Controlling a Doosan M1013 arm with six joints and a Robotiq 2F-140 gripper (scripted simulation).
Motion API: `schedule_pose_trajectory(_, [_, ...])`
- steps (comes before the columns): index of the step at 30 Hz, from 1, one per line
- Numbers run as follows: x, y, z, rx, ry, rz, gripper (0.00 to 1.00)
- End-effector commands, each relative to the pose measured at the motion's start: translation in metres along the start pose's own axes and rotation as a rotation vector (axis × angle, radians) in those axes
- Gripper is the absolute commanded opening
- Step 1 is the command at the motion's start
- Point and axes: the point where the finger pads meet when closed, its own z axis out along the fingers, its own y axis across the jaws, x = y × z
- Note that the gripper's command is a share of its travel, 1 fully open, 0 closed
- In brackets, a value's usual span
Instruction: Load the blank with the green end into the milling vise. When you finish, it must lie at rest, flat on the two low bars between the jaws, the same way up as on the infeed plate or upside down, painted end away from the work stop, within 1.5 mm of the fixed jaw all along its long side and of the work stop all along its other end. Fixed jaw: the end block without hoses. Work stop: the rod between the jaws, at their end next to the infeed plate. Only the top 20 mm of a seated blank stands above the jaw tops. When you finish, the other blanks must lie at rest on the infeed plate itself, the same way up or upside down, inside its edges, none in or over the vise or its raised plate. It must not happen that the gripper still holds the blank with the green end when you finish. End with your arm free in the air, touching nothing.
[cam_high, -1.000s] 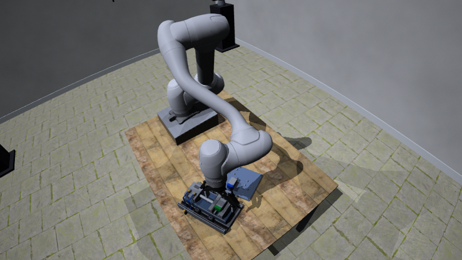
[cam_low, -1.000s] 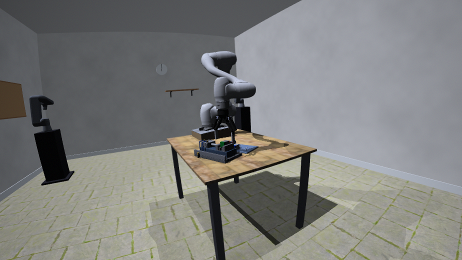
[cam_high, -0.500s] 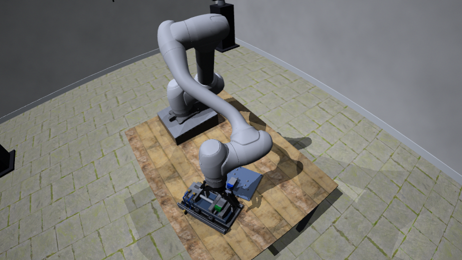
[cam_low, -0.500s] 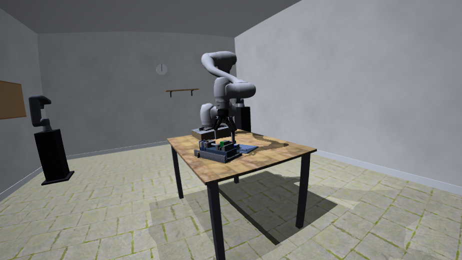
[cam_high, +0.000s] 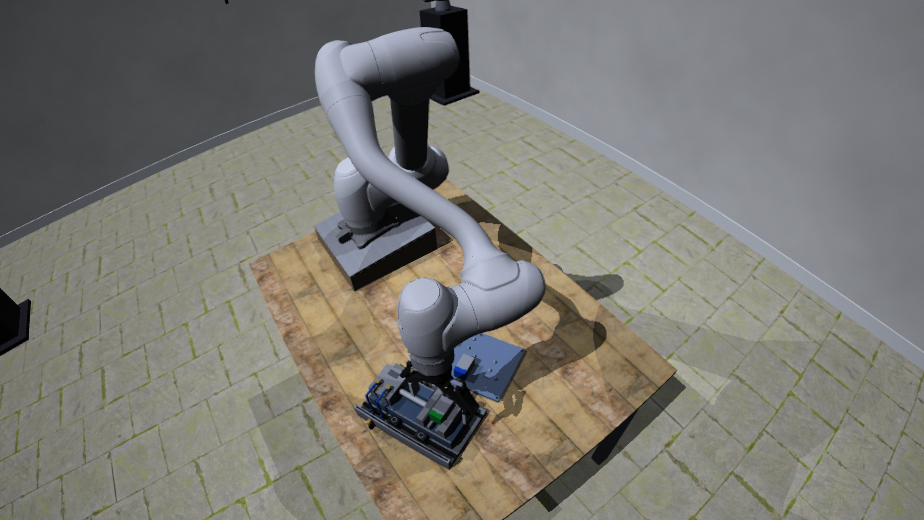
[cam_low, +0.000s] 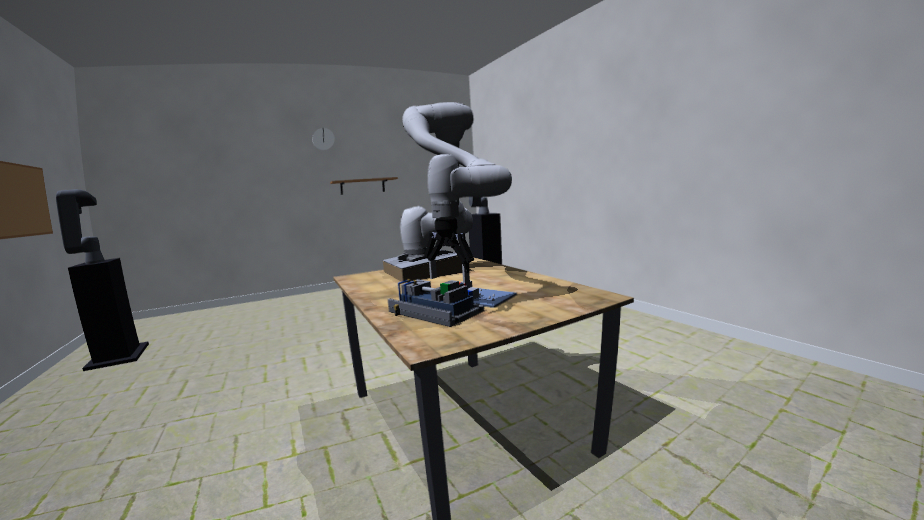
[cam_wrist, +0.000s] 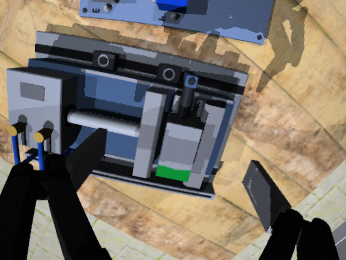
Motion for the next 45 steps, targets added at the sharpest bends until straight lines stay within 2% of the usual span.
schedule_pose_trajectory(1, [0.0000,0.0000,-0.0002,0.000,0.000,0.000,1.00])
schedule_pose_trajectory(45, [0.0000,0.0000,-0.0045,0.000,0.000,0.000,1.00])
